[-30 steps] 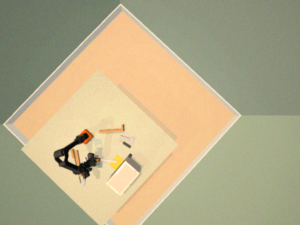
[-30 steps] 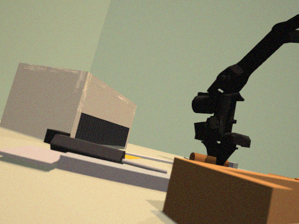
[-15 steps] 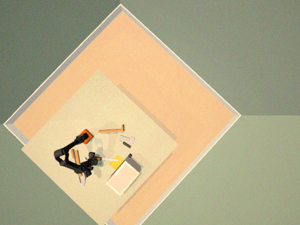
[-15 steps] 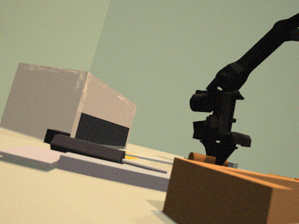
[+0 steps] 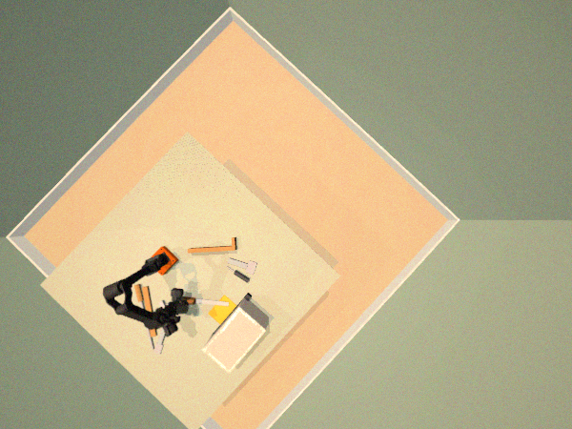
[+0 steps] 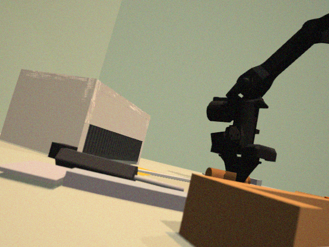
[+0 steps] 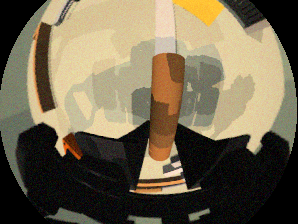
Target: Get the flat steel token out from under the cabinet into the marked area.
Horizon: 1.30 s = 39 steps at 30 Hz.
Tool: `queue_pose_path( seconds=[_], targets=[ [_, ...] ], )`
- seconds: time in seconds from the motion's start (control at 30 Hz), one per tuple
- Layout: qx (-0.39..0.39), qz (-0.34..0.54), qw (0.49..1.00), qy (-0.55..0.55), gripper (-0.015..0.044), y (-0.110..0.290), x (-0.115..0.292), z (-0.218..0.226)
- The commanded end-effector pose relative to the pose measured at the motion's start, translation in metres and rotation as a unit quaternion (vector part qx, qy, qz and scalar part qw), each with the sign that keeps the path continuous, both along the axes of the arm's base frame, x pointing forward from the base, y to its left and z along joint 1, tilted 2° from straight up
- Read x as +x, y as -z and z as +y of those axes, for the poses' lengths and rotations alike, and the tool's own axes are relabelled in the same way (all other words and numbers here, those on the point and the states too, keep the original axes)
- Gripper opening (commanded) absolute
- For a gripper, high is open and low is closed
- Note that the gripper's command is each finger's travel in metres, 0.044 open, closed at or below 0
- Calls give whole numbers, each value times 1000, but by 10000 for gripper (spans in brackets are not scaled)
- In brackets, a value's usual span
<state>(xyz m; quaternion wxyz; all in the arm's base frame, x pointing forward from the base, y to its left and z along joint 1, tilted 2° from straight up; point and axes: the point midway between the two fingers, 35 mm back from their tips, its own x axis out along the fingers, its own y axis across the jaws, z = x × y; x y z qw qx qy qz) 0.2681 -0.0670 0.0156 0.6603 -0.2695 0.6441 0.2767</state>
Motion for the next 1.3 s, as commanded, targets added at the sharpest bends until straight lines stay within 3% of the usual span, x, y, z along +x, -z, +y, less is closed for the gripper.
queue_pose_path(
  seconds=[0.0,1.27],
  targets=[
    [1,-2,1000,1,0,-1,0,5],
    [3,-2,1000,1,0,-1,0,46]
  ],
)
